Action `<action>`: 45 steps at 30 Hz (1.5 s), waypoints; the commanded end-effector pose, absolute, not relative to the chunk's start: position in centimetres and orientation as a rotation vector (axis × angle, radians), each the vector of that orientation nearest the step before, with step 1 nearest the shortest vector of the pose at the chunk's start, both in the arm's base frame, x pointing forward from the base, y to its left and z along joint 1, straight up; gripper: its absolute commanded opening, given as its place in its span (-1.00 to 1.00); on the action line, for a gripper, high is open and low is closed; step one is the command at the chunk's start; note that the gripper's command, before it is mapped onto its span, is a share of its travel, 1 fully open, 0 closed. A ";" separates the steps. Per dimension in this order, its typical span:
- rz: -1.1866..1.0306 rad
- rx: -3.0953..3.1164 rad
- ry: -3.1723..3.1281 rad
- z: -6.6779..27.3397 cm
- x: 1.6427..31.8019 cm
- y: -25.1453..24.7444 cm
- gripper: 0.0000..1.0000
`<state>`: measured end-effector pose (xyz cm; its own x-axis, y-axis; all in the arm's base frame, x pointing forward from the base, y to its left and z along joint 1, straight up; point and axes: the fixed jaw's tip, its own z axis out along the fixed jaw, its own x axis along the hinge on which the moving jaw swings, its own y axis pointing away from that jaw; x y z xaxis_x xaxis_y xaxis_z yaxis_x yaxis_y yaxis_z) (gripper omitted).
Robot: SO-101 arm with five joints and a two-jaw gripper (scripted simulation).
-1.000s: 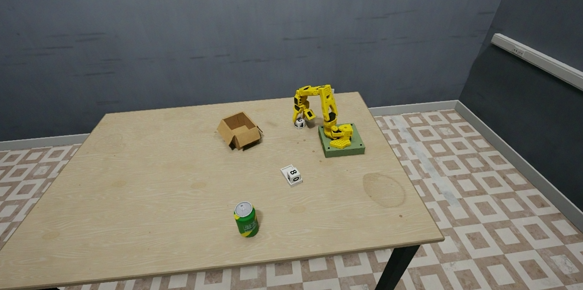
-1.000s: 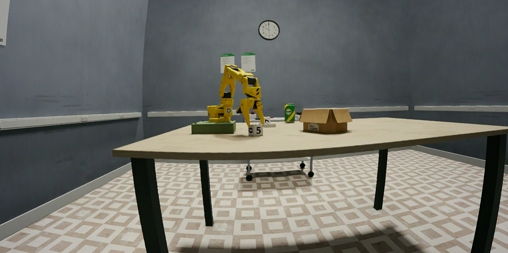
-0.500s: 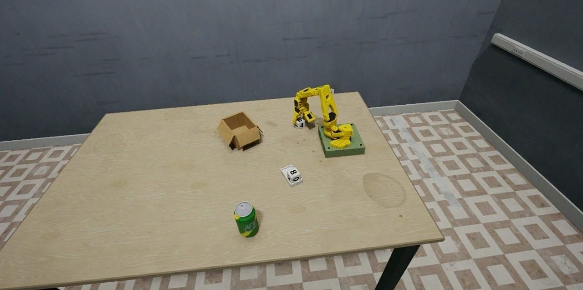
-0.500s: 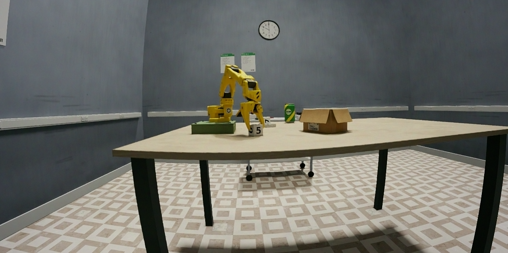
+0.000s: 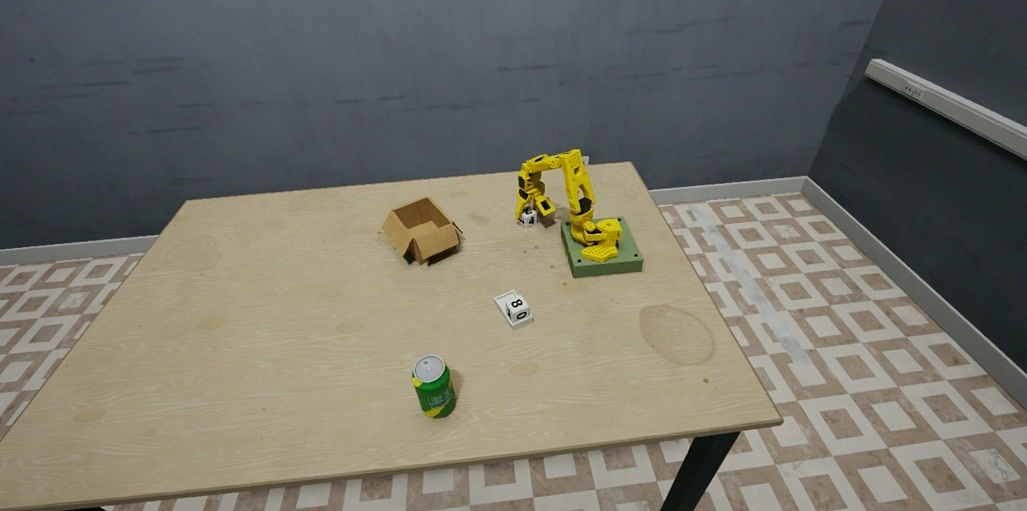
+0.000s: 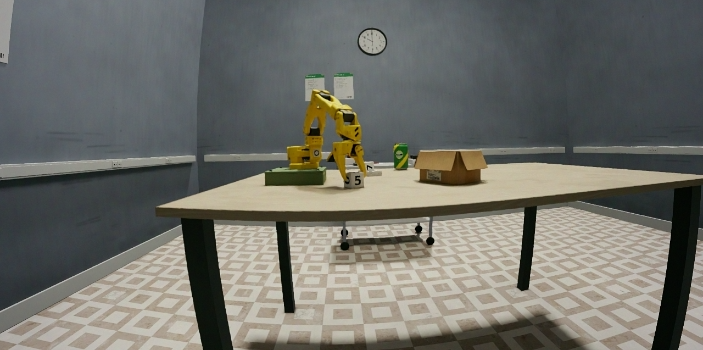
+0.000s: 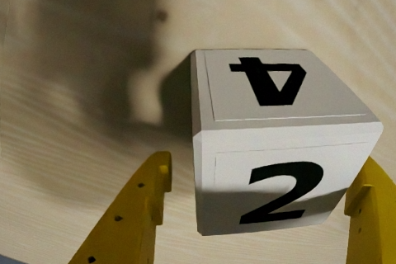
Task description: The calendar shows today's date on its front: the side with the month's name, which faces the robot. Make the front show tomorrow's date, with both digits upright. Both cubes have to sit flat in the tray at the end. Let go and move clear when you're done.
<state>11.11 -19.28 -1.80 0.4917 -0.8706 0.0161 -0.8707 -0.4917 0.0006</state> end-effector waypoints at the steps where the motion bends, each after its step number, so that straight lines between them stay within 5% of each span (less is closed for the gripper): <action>1: -0.007 2.713 -1.588 -2.2 10.8 -19.0 -0.31; 45: -0.007 2.713 -1.588 -2.3 11.2 -18.7 -0.47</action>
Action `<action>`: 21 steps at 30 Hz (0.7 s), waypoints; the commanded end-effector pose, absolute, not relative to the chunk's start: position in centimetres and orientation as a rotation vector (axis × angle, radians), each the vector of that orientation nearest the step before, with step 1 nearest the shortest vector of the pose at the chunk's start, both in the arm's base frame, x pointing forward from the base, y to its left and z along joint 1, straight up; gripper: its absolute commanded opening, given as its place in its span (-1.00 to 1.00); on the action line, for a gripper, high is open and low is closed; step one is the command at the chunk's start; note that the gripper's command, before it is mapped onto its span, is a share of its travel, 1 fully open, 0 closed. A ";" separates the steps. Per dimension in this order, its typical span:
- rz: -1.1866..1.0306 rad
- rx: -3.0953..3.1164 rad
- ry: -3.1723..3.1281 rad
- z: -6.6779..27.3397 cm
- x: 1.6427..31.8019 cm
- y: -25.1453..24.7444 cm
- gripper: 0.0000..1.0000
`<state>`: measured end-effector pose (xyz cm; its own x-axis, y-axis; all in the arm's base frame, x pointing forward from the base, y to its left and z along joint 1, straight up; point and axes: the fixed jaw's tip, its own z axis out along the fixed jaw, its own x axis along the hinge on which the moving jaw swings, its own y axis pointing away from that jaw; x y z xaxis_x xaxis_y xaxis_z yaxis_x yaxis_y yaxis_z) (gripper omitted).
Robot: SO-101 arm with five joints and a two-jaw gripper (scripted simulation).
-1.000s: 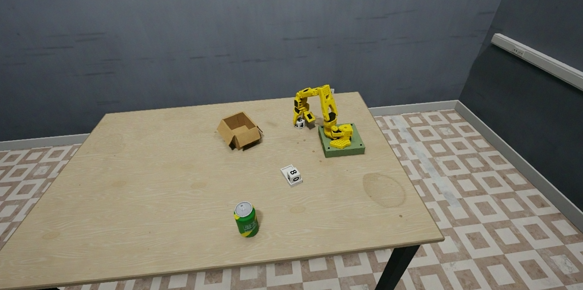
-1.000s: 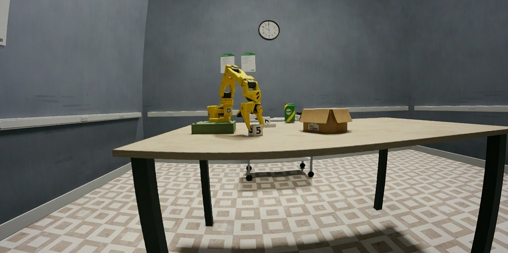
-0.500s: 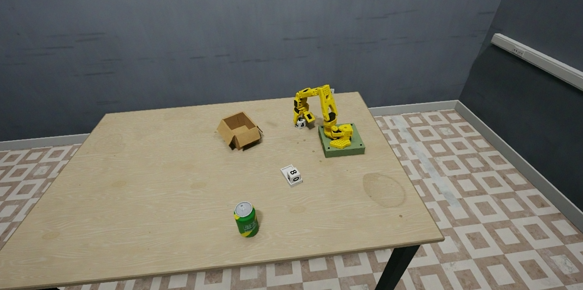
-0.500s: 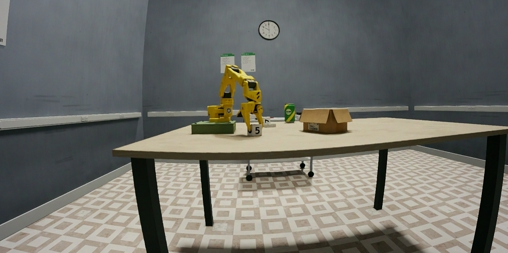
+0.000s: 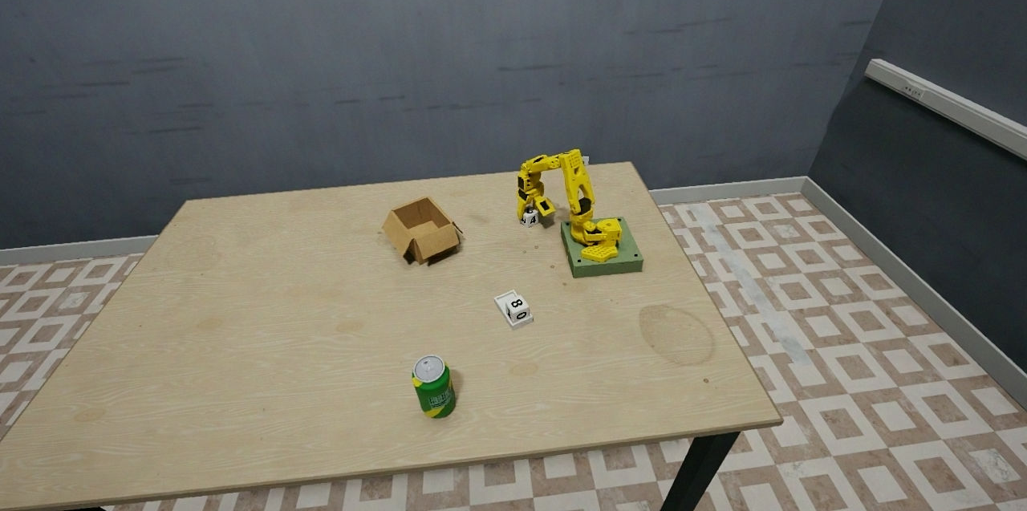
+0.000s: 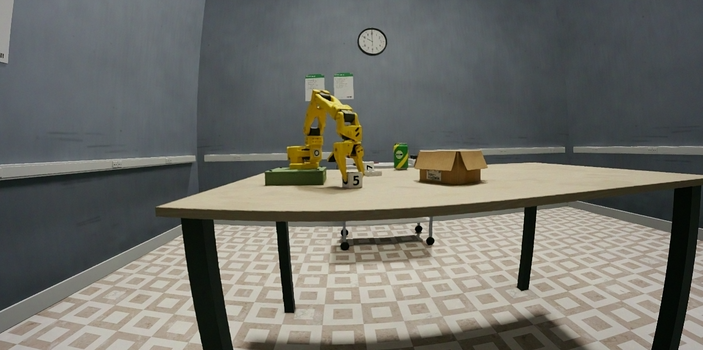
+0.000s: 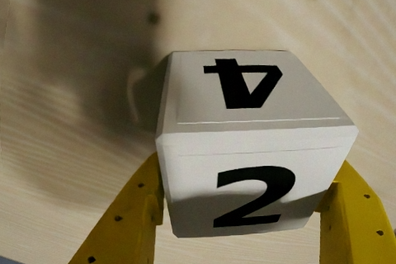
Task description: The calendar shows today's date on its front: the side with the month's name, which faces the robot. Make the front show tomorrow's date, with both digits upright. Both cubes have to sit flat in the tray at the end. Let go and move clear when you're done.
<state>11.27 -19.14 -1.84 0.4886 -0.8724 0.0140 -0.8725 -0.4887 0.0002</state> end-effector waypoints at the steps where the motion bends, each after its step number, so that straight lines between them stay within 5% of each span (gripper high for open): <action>1: -0.007 2.713 -1.588 -2.3 11.2 -18.7 -0.48; 21: -0.007 2.713 -1.588 -2.3 11.2 -18.7 -0.93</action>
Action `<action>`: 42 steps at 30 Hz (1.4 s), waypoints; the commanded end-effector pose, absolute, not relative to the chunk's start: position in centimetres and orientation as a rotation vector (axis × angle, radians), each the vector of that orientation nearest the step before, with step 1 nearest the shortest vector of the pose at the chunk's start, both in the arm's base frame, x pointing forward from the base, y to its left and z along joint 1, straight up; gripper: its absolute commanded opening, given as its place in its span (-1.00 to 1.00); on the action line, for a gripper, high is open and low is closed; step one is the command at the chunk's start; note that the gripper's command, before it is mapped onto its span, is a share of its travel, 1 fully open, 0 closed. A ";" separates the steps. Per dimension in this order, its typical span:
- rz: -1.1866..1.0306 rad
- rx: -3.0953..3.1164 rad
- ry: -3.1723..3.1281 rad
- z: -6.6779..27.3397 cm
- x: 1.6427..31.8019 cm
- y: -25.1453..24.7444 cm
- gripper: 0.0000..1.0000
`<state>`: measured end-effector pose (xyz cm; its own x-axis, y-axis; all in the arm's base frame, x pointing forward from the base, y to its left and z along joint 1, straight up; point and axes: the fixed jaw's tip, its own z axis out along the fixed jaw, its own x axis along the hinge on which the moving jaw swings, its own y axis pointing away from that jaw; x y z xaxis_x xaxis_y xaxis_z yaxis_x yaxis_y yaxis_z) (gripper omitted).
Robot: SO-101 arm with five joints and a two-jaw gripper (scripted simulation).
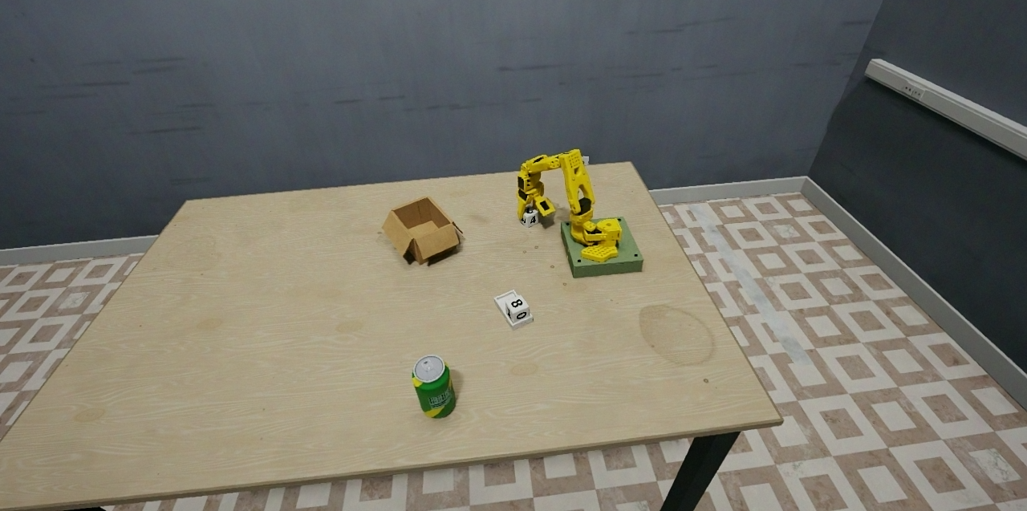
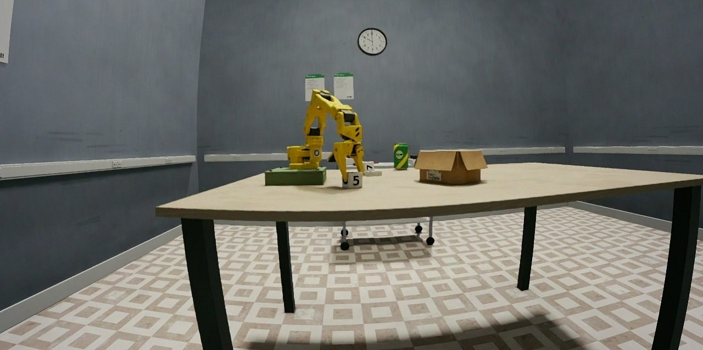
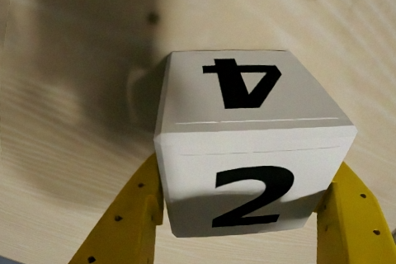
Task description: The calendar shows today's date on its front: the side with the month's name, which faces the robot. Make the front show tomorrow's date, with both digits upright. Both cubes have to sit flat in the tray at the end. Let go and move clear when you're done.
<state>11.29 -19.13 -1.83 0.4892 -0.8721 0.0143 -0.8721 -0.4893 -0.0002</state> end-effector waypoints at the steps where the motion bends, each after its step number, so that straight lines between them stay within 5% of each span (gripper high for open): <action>1: -0.007 2.713 -1.588 -2.3 11.2 -18.7 -0.95; 42: -0.007 2.713 -1.588 2.8 11.0 -19.0 -1.00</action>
